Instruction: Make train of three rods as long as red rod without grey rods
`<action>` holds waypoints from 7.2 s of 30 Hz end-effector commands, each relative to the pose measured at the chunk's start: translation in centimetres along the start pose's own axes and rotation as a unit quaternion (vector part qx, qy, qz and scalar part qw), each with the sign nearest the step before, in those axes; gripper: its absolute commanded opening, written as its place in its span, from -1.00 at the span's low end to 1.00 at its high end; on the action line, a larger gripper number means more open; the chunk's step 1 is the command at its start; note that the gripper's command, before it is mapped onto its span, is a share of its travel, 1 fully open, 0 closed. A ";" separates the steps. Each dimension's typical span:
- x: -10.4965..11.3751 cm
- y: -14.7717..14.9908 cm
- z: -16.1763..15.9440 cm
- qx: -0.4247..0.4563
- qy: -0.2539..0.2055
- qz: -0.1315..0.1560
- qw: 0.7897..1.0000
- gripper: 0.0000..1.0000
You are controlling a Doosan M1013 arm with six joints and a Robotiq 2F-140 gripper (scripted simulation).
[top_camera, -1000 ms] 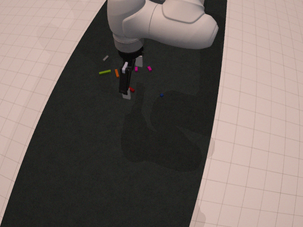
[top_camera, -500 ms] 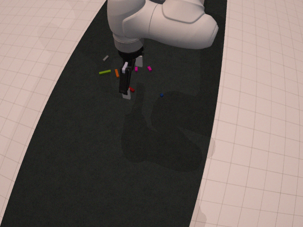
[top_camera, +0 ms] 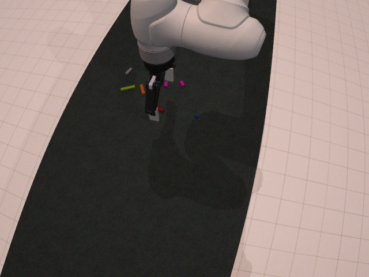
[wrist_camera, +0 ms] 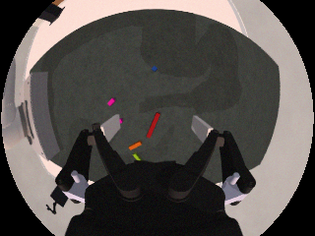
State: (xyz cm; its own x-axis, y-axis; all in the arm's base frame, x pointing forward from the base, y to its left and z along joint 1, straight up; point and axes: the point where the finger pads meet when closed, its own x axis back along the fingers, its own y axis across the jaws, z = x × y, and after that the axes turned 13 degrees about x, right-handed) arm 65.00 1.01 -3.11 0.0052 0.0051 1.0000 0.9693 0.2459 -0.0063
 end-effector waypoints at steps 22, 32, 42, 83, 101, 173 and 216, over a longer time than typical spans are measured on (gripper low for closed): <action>0.0 0.0 0.0 0.000 0.000 0.000 1.000 1.00; 0.0 0.0 0.0 0.000 0.000 0.000 1.000 1.00; 0.0 0.0 0.0 0.000 0.000 0.000 1.000 1.00; 2.3 1.9 10.8 0.418 0.000 0.000 0.908 -0.71; 2.3 1.9 10.8 0.418 0.000 0.000 0.908 -0.71; -2.9 1.9 10.8 0.418 0.000 0.000 0.908 -0.71; -3.2 1.9 10.8 0.418 0.000 0.000 0.908 -0.71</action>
State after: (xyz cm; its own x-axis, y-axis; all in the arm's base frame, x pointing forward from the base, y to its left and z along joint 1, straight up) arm 64.17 11.92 -6.25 0.0053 0.0050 1.0000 0.4429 0.8965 -0.0068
